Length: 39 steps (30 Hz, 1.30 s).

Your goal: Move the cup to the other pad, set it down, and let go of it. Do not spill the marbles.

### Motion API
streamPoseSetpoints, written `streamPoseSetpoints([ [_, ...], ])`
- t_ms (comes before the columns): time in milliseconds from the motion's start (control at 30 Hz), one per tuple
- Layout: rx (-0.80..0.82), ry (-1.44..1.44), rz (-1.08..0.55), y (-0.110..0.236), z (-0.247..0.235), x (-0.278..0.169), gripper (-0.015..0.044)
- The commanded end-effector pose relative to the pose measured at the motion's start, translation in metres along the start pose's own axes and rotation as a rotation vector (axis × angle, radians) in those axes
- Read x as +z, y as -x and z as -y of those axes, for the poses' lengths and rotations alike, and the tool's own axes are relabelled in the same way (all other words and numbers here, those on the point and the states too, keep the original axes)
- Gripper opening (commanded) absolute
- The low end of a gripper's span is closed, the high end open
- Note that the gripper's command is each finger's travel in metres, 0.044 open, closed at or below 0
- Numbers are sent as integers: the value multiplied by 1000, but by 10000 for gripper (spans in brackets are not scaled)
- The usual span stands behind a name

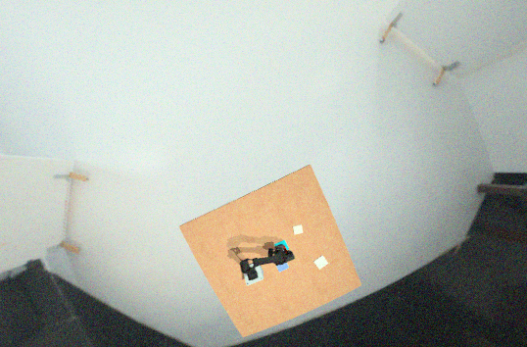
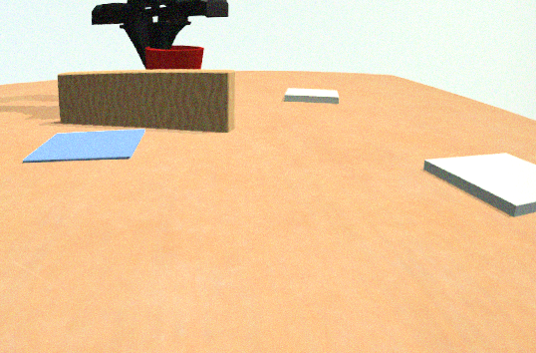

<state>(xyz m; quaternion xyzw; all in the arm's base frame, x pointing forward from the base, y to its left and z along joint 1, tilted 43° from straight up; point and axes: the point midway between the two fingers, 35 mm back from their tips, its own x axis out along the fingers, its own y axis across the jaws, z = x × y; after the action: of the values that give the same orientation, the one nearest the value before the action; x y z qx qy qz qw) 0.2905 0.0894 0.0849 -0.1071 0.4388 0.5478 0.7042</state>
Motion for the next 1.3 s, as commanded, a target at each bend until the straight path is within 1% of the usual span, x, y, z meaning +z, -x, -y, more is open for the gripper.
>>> streamPoseSetpoints([
  [0,3,-9,3,-3,-1,-1,0],
  [400,0,0,0,-1,0,0,0],
  [567,0,0,0,-1,0,0,128],
  [867,0,0,0,1,0,0,128],
  [1267,0,-3,-1,17,1,-1,128],
])
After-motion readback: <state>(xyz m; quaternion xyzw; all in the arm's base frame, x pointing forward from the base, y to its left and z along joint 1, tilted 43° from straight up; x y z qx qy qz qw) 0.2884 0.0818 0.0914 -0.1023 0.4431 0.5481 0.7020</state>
